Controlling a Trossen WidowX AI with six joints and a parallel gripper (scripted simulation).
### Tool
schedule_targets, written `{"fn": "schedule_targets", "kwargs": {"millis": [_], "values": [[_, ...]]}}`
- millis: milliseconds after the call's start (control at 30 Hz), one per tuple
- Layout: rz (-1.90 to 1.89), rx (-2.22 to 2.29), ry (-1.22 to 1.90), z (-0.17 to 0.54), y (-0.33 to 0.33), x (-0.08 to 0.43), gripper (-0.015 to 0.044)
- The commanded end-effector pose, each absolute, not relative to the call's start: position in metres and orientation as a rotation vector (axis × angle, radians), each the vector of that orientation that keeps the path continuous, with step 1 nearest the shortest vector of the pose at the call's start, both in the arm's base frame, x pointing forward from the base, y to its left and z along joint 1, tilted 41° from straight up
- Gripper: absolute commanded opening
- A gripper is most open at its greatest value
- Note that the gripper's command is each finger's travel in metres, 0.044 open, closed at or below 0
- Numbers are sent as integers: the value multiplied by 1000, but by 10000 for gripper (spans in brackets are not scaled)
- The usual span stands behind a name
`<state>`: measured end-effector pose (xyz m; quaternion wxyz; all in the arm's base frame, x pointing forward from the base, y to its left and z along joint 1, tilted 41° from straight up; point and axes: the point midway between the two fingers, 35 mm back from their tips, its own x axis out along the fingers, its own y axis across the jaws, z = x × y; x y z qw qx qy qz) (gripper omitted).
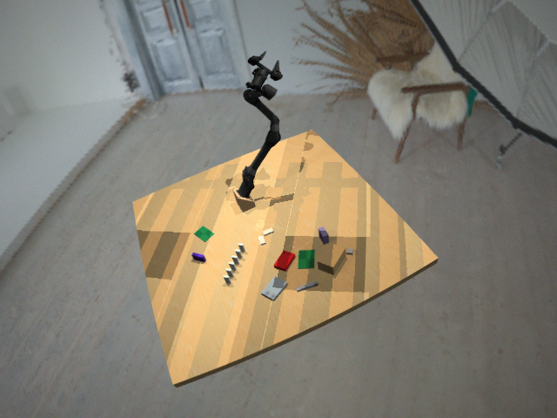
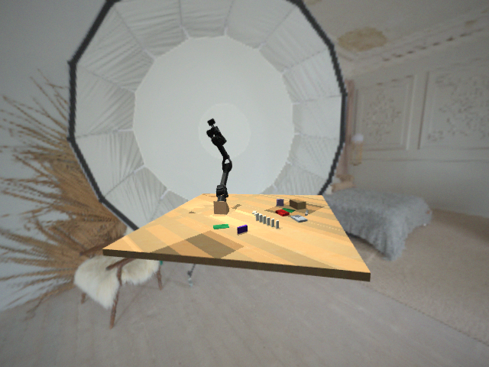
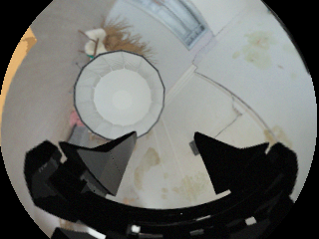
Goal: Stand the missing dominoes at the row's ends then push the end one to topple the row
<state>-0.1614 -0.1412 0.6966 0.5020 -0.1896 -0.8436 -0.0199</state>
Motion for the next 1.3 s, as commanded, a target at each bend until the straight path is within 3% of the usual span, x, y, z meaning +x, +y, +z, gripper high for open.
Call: {"fn": "schedule_targets", "kwargs": {"millis": [0,667,967,1267], "values": [[-52,-455,-2041,696,-142,-161,426],[-555,-81,-2040,658,-289,-140,440],[-977,187,-1727,603,-400,-87,440],[-1245,427,-1226,512,-489,-1,440]]}}
